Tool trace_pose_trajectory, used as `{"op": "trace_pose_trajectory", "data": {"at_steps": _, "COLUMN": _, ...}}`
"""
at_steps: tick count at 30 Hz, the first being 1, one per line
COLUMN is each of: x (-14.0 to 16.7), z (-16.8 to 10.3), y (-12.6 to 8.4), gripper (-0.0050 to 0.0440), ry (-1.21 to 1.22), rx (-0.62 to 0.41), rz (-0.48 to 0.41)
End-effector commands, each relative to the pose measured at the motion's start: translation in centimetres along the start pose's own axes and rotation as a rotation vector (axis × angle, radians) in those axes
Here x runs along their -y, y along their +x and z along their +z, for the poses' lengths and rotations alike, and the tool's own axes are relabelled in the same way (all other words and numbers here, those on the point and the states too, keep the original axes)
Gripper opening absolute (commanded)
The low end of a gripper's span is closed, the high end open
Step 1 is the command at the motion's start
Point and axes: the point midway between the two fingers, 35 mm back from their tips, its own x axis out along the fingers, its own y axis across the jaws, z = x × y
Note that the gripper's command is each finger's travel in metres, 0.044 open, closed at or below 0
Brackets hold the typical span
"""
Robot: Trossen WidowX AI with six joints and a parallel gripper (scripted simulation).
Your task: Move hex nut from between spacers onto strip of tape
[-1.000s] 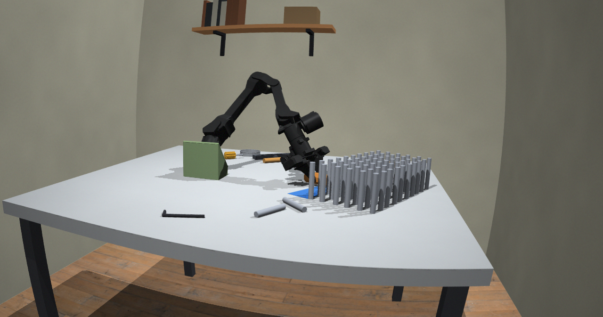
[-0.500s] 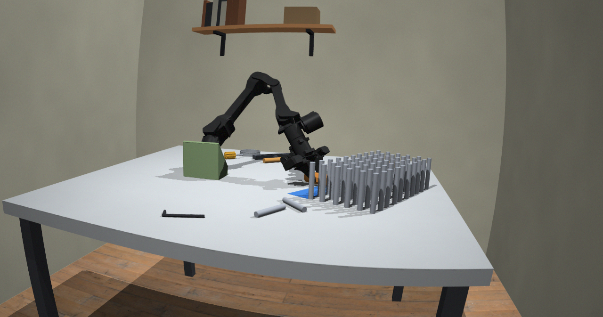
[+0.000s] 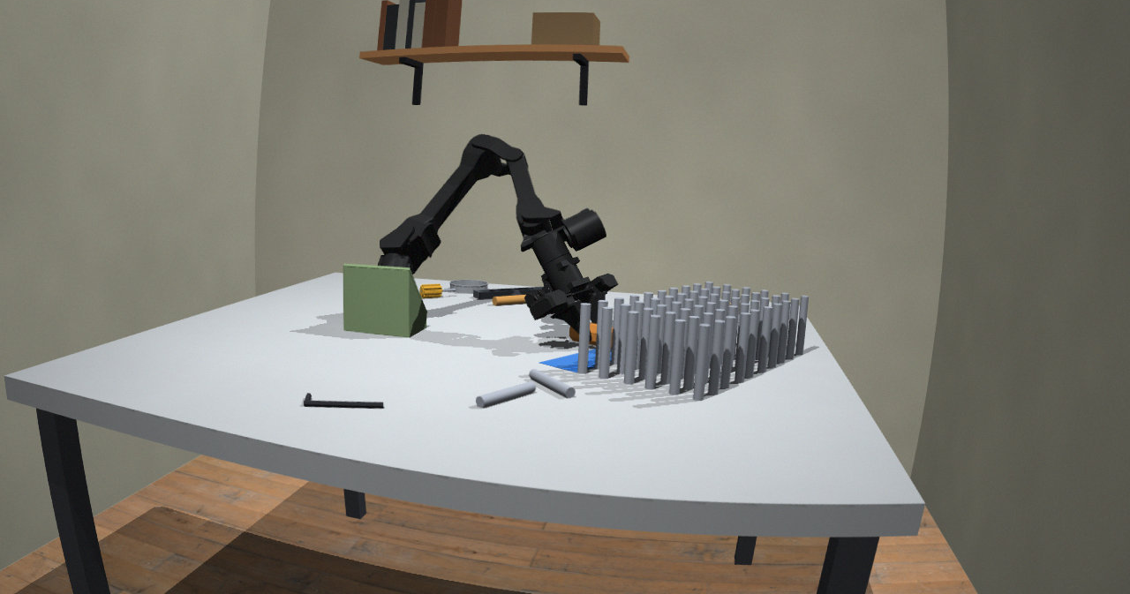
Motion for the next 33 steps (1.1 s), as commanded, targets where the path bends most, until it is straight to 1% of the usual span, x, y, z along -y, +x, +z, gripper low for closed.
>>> {"op": "trace_pose_trajectory", "data": {"at_steps": 1, "x": 1.2, "z": -1.2, "y": -1.0, "gripper": -0.0050, "ry": -0.017, "rx": -0.027, "rz": -0.026}}
{"op": "trace_pose_trajectory", "data": {"at_steps": 8, "x": 1.4, "z": -1.8, "y": -1.9, "gripper": -0.0050, "ry": -0.019, "rx": -0.028, "rz": -0.028}}
{"op": "trace_pose_trajectory", "data": {"at_steps": 12, "x": 1.4, "z": -1.9, "y": -2.0, "gripper": -0.0050, "ry": -0.021, "rx": -0.033, "rz": -0.026}}
{"op": "trace_pose_trajectory", "data": {"at_steps": 17, "x": 0.6, "z": -1.2, "y": -2.1, "gripper": -0.0050, "ry": -0.012, "rx": -0.024, "rz": -0.013}}
{"op": "trace_pose_trajectory", "data": {"at_steps": 22, "x": 1.3, "z": -1.7, "y": -2.3, "gripper": -0.0050, "ry": -0.021, "rx": -0.029, "rz": -0.027}}
{"op": "trace_pose_trajectory", "data": {"at_steps": 33, "x": 0.7, "z": -1.3, "y": -2.0, "gripper": -0.0050, "ry": -0.011, "rx": -0.021, "rz": -0.013}}
